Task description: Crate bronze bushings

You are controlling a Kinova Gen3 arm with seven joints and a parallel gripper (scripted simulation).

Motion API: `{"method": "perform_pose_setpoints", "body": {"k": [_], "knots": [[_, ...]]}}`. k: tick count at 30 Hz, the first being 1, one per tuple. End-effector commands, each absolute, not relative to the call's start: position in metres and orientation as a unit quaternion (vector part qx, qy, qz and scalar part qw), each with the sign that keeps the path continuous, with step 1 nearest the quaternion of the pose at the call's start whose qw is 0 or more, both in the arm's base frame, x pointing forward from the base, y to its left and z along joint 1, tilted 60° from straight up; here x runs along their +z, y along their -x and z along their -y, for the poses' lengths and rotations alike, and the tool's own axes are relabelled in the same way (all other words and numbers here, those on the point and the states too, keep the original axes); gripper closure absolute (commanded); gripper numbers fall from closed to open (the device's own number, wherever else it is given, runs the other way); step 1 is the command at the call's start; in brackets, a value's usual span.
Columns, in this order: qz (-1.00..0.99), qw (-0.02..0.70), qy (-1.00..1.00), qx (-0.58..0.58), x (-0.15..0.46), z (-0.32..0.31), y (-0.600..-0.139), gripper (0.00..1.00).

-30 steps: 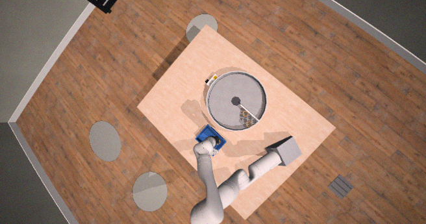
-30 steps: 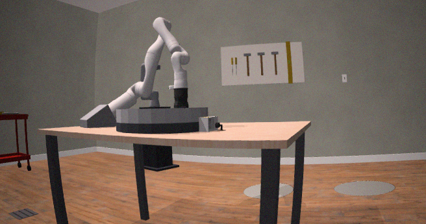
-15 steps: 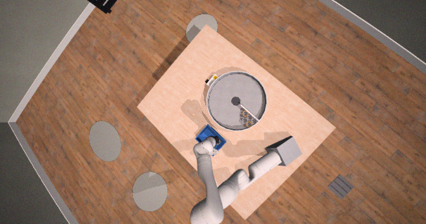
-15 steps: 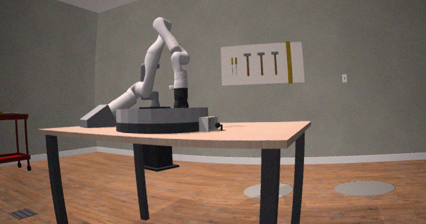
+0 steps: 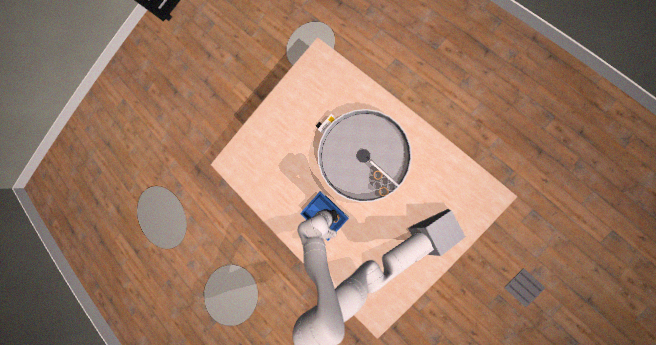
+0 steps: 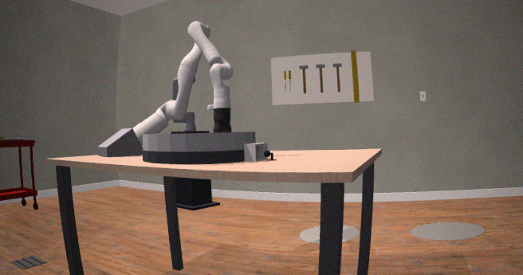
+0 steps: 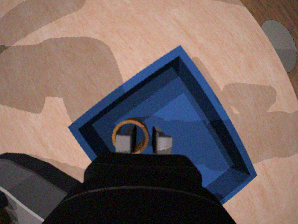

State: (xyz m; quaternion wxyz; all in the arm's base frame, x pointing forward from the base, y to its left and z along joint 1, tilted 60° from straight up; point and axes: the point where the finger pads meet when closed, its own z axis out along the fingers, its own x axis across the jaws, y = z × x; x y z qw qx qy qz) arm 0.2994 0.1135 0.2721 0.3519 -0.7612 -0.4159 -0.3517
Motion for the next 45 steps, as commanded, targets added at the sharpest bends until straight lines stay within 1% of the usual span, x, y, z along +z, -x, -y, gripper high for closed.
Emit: {"method": "perform_pose_setpoints", "body": {"k": [1,45], "knots": [[0.415,0.352,0.761,-0.352,0.273,-0.111,-0.299,0.53],[0.415,0.352,0.761,-0.352,0.280,-0.099,-0.295,0.53]]}}
